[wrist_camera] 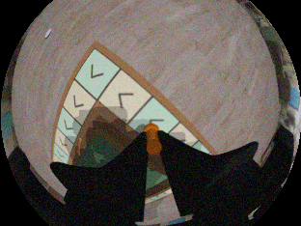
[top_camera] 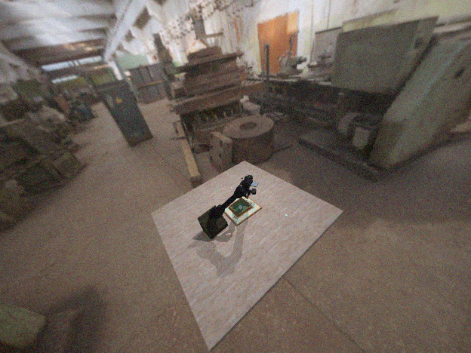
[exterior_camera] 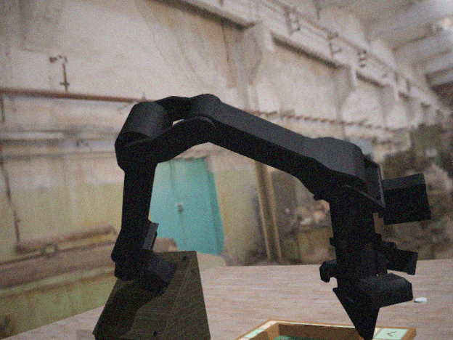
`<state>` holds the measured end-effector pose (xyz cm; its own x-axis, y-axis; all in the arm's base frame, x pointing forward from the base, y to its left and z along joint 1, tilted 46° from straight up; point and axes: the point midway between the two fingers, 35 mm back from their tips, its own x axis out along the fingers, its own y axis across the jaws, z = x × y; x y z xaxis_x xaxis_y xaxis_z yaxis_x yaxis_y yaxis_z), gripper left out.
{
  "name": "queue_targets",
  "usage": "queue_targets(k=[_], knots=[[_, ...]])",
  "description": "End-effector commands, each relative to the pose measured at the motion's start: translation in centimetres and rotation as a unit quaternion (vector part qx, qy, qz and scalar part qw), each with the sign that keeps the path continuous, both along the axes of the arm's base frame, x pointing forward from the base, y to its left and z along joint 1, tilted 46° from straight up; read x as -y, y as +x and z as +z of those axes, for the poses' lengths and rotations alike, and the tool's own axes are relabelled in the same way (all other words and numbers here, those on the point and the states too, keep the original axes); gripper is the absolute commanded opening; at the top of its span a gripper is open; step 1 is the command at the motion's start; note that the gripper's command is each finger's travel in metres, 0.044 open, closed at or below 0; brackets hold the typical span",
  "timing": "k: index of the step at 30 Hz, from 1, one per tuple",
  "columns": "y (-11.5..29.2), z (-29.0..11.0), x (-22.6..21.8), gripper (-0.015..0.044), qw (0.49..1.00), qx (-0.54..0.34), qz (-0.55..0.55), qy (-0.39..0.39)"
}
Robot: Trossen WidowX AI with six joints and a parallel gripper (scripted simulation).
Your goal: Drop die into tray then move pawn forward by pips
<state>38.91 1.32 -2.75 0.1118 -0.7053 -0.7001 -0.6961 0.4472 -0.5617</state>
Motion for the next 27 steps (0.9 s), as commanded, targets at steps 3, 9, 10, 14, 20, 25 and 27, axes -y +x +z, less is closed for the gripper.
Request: queue_targets(k=[3, 9, 10, 14, 20, 25, 27], knots=[[-0.2, 3.8, -4.0, 0.0000, 1.000, 0.008, 0.003, 0.007], [-1.3, 7.2, -7.0, 0.0000, 1.000, 0.008, 0.003, 0.005], [-1.5, 7.5, -7.3, 0.0000, 1.000, 0.008, 0.002, 0.005], [-1.5, 7.6, -7.4, 0.0000, 1.000, 0.008, 0.002, 0.005], [-1.1, 6.0, -7.6, 0.0000, 1.000, 0.008, 0.002, 0.005], [-0.5, 2.6, -8.0, 0.0000, 1.000, 0.009, 0.002, 0.005], [-0.4, 1.2, -8.1, 0.0000, 1.000, 0.009, 0.002, 0.005]])
